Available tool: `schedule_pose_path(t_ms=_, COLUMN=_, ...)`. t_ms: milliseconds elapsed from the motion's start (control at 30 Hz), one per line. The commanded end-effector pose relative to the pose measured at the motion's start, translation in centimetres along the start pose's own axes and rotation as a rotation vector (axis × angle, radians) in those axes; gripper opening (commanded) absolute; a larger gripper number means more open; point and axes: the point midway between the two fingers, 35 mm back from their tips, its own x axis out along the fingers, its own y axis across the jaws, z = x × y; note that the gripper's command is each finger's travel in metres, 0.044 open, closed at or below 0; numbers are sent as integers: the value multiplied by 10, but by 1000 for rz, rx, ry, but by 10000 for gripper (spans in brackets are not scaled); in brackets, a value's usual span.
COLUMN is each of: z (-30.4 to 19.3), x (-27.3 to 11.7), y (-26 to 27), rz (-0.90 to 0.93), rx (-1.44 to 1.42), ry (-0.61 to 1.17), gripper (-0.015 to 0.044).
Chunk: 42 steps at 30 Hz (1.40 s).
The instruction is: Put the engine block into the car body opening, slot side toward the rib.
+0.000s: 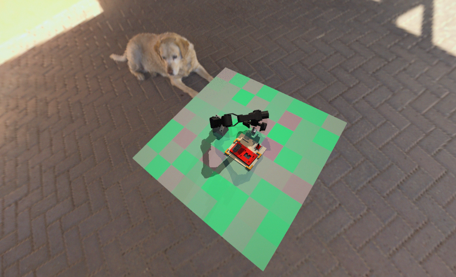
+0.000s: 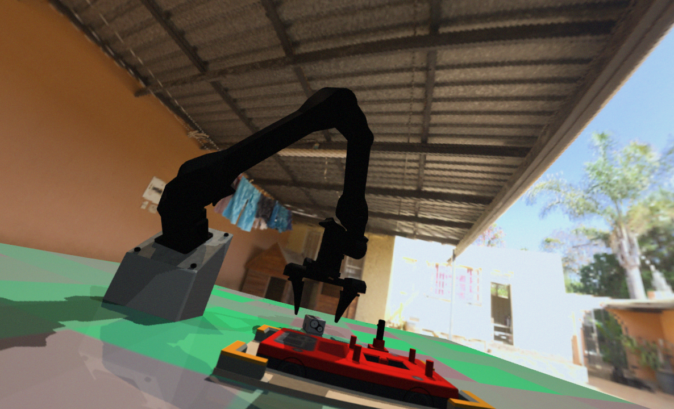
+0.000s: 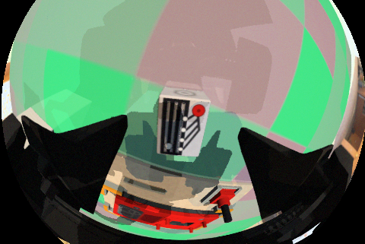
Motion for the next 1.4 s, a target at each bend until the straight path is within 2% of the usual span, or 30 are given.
schedule_pose_path(t_ms=0, z=-1, x=8, y=3, rz=9, rx=-8, ry=7, gripper=440)
schedule_pose_path(t_ms=67, z=-1, x=9, y=3, rz=9, rx=-8, ry=7, gripper=440)
schedule_pose_path(t_ms=433, z=-1, x=9, y=3, rz=9, rx=-8, ry=7, gripper=151)
schedule_pose_path(t_ms=667, z=-1, x=9, y=3, rz=9, rx=-8, ry=7, gripper=105)
schedule_pose_path(t_ms=800, z=-1, x=5, y=2, rz=8, rx=-8, ry=7, gripper=0)
schedule_pose_path(t_ms=1367, z=1, x=-46, y=-5, rz=5, rx=-9, ry=0, gripper=0)
